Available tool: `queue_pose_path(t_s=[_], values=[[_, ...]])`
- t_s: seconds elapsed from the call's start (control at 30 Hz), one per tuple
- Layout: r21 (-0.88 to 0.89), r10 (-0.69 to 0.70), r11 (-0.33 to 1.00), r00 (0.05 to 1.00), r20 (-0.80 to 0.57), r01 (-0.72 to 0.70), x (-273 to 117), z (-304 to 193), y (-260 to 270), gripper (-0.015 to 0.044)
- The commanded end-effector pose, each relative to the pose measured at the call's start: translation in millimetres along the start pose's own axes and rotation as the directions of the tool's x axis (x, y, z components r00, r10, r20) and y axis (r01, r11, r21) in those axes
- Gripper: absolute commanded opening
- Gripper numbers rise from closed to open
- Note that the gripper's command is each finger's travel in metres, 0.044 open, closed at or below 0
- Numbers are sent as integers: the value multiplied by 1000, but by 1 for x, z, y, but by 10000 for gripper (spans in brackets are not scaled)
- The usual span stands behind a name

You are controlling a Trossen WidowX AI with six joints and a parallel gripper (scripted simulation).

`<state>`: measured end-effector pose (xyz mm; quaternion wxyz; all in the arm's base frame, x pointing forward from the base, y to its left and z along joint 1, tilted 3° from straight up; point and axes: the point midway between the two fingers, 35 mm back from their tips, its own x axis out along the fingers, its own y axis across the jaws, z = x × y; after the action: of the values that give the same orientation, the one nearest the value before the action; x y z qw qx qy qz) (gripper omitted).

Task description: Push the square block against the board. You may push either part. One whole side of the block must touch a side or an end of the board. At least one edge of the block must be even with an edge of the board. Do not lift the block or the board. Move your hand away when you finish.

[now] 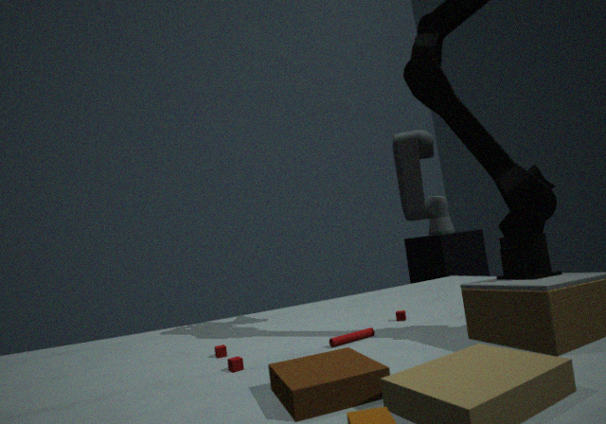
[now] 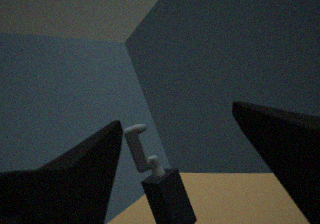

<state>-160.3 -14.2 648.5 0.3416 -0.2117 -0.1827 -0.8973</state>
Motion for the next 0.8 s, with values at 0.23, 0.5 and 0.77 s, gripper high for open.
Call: queue_pose_path(t_s=[0.23,0.5,0.77], values=[[32,-100,995,991,86,98,-12,9,-32,190],[50,-231,973,954,194,225,-32,29,-75,0],[54,-384,921,874,297,386,-66,51,-121,0]])
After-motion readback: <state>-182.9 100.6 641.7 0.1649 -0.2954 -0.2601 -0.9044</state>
